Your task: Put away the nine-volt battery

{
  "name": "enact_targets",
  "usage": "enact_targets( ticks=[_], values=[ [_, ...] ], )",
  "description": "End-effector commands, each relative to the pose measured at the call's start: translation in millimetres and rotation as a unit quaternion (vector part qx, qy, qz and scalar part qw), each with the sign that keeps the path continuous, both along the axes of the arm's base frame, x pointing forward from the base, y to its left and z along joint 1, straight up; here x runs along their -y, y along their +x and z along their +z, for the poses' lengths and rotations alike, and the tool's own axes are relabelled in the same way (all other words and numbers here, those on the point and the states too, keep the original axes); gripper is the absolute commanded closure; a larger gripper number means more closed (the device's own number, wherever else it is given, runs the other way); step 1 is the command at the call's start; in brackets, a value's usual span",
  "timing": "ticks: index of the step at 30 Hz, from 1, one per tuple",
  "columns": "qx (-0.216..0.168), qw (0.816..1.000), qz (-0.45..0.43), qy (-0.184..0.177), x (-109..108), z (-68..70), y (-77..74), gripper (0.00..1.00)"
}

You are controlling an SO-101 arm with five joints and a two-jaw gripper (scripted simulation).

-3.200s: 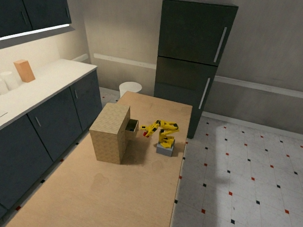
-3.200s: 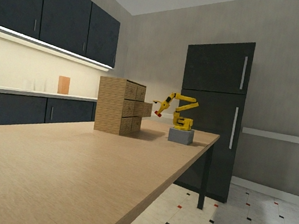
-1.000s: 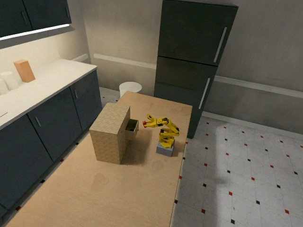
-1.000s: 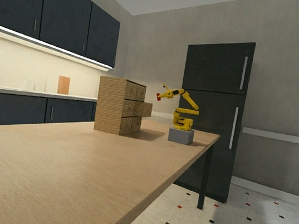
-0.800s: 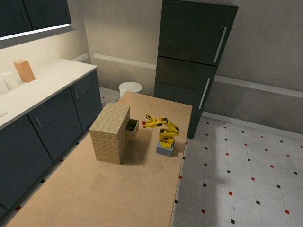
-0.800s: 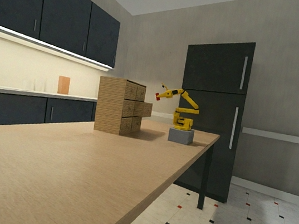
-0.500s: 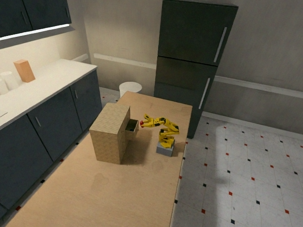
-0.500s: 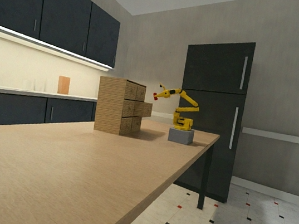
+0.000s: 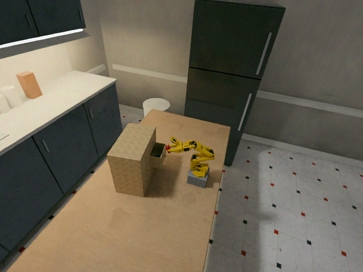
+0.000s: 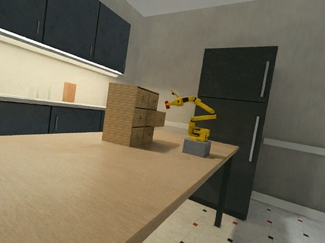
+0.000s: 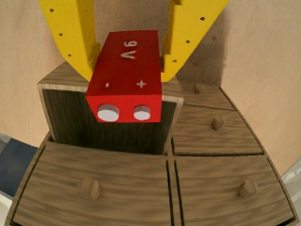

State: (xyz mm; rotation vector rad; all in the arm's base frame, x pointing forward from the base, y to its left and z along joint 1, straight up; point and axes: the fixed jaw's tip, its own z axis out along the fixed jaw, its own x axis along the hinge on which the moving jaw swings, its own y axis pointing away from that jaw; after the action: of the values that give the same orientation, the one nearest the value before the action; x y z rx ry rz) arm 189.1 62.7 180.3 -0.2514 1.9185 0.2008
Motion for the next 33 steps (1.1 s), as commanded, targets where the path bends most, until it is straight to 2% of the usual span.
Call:
enact_targets(
  ticks=[1,33],
  values=[
    [0.009,1.0,0.0,-0.001,0.3,2.8,1.0,1.0],
    [0.008,1.0,-0.001,-0.002,0.5,5.3,2.3,1.0]
  ],
)
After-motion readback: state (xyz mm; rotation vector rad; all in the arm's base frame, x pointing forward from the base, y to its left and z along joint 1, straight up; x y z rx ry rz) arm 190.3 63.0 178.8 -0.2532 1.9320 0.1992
